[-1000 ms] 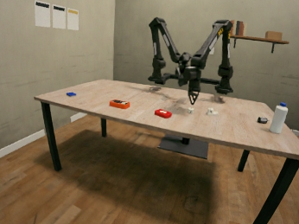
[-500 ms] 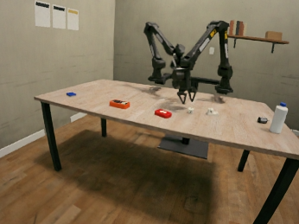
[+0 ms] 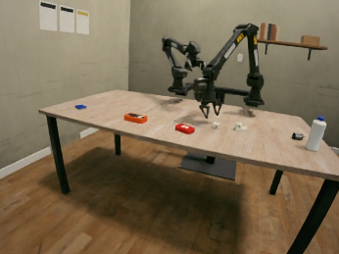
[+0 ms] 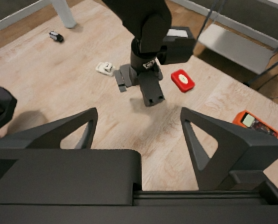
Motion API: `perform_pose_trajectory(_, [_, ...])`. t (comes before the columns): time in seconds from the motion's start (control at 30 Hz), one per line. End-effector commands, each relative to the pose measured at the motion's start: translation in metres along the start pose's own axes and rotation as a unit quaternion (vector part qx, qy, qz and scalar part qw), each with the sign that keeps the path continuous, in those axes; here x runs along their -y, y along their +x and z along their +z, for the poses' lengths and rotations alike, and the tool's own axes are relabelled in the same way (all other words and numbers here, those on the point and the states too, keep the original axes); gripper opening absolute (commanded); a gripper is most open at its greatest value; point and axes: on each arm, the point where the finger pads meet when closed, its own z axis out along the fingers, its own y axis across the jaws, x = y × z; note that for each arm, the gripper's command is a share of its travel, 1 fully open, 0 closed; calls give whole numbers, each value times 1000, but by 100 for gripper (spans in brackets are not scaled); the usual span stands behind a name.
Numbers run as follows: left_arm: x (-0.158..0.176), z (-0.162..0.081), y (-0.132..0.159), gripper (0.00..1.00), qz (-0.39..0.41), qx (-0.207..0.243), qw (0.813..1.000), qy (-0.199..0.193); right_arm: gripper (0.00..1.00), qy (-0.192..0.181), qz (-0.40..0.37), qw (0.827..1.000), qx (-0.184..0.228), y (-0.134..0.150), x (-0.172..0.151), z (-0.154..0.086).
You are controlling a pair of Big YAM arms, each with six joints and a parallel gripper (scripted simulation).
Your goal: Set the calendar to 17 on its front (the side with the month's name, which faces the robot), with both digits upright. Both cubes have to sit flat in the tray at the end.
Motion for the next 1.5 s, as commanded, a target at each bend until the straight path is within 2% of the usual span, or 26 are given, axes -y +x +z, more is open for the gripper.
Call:
perform_pose_trajectory(0.0, [-22,-13,4,100,-3,3,1000,-24,100,1,-7,1000,27,-36,7,-17])
perform_pose_trajectory(0.2, [-22,-13,4,100,-3,3,1000,-24,100,-4,1,1000,30,-38,5,-16])
perform_pose_trajectory(0.23, [-12,-8,4,100,0,2,1000,-13,100,-3,1,1000,30,-38,6,-16])
perform_pose_trajectory(0.3, [-12,-8,4,100,0,2,1000,-13,100,-3,1,1000,30,-38,6,-16])
perform_pose_trajectory(0.33, [-21,-12,9,100,-14,3,1000,-19,100,-3,1,1000,31,-38,6,-16])
perform_pose_trajectory(0.4, [-19,-11,11,100,-43,3,999,-12,100,-3,-5,1000,20,-23,5,-8])
perform_pose_trajectory(0.47, [-15,-2,10,100,-85,1,996,5,100,-4,-6,1000,26,-24,4,-4])
perform_pose_trajectory(0.63, [-16,0,18,100,-209,0,977,35,100,-10,-8,999,46,-26,-1,21])
perform_pose_trajectory(0.67, [-16,0,20,100,-229,0,973,40,100,-12,-9,999,35,-7,-2,28])
perform_pose_trajectory(0.73, [-16,1,23,100,-268,-1,962,50,100,-14,-10,999,42,-7,-4,36])
perform_pose_trajectory(0.8, [-17,2,26,100,-308,-1,950,60,100,-16,-11,998,63,-24,-6,41])
perform_pose_trajectory(0.87, [-17,2,26,100,-308,-1,950,60,100,-16,-11,998,63,-24,-6,41])
perform_pose_trajectory(0.93, [-17,2,29,100,-350,-3,934,69,100,-17,-11,997,70,-23,-7,48])
perform_pose_trajectory(0.97, [-17,3,31,100,-376,-3,924,76,100,-17,-12,998,59,-3,-8,54])
perform_pose_trajectory(1.03, [-18,4,34,100,-419,-3,903,88,100,-18,-12,998,66,0,-8,61])
perform_pose_trajectory(1.1, [-18,4,37,100,-455,-3,885,98,100,-18,-11,996,86,-17,-9,66])
perform_pose_trajectory(1.17, [-19,5,40,100,-490,-3,865,107,100,-19,-12,996,91,-15,-10,71])
perform_pose_trajectory(1.23, [-19,6,43,100,-525,-4,843,116,100,-20,-12,996,81,6,-10,75])
perform_pose_trajectory(1.27, [-20,6,45,100,-542,-4,831,121,100,-20,-12,996,84,7,-10,77])
perform_pose_trajectory(1.3, [-20,6,46,100,-560,-4,819,125,100,-20,-12,995,100,-9,-11,79])
perform_pose_trajectory(1.37, [-20,7,49,100,-594,-4,793,134,100,-21,-12,994,105,-8,-12,83])
perform_pose_trajectory(1.43, [-20,7,49,100,-594,-4,793,134,100,-21,-12,994,105,-8,-12,83])
perform_pose_trajectory(1.47, [-20,7,49,100,-611,-5,780,137,100,-21,-12,994,107,-7,-12,84])
